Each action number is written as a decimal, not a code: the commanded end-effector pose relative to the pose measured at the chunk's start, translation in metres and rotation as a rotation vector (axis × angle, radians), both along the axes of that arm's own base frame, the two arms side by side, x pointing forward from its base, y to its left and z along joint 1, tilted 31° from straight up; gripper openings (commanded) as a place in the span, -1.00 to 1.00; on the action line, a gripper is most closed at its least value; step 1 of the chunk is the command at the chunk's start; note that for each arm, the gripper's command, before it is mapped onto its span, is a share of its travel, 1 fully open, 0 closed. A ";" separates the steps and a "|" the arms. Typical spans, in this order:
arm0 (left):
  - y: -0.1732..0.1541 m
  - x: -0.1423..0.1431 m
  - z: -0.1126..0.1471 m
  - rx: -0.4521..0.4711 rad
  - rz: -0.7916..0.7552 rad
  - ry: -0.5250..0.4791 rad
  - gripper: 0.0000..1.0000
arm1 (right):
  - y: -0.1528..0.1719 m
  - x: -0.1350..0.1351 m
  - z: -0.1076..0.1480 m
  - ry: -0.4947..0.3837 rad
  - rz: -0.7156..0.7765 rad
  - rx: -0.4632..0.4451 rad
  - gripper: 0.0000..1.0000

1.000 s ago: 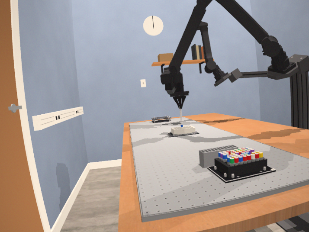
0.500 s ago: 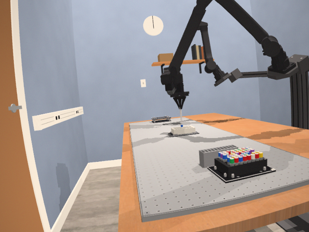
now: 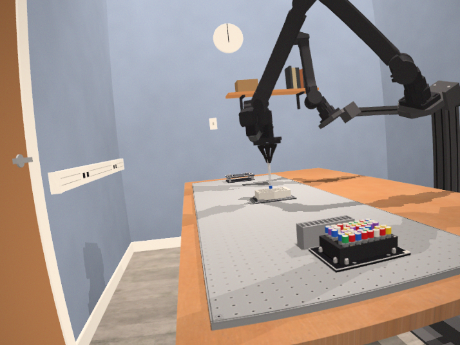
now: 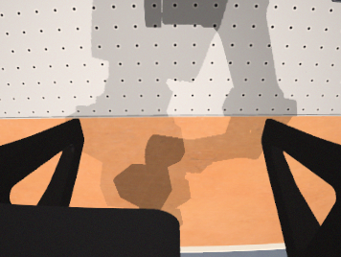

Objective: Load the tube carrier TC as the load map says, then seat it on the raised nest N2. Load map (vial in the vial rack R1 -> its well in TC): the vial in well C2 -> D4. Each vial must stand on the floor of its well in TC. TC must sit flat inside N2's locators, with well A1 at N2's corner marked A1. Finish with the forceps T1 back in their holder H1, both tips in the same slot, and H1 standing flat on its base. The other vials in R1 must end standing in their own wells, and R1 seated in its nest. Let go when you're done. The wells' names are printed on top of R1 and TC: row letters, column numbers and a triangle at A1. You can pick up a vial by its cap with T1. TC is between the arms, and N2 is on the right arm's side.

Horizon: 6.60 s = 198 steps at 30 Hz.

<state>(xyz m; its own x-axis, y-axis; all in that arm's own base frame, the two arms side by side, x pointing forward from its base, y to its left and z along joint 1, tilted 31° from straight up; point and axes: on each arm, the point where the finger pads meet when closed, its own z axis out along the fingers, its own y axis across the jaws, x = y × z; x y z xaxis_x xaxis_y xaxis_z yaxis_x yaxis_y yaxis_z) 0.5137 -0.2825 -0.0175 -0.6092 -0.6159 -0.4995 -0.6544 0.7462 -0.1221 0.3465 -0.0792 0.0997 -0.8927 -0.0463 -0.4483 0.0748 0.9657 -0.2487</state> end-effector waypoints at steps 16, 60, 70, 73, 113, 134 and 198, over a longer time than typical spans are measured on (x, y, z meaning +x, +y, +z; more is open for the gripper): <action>0.001 0.013 -0.003 -0.004 0.006 -0.005 -0.86 | 0.000 0.008 0.010 -0.020 0.013 -0.008 1.00; 0.002 0.012 -0.004 -0.002 0.006 -0.003 -0.86 | 0.000 0.008 0.010 -0.020 0.013 -0.008 1.00; 0.003 0.011 -0.005 -0.001 0.006 -0.001 -0.86 | 0.000 0.008 0.010 -0.020 0.013 -0.008 1.00; 0.003 0.011 -0.005 -0.001 0.006 -0.001 -0.86 | 0.000 0.008 0.010 -0.020 0.013 -0.008 1.00; 0.016 0.003 0.026 0.091 -0.202 0.038 -0.86 | 0.000 0.008 0.010 -0.020 0.013 -0.008 1.00; 0.047 0.001 0.031 0.313 -0.620 0.164 -0.86 | 0.000 0.008 0.010 -0.020 0.013 -0.008 1.00; 0.137 -0.003 0.060 0.319 -0.617 0.162 -0.86 | 0.000 0.008 0.010 -0.020 0.013 -0.008 1.00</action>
<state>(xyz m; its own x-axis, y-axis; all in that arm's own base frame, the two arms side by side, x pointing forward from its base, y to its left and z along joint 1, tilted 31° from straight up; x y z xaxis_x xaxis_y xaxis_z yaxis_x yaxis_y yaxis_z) 0.5042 -0.1535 0.0282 -0.8948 0.0308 -0.4454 -0.0855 0.9674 0.2386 0.3465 -0.0792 0.0997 -0.8927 -0.0463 -0.4483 0.0748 0.9657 -0.2487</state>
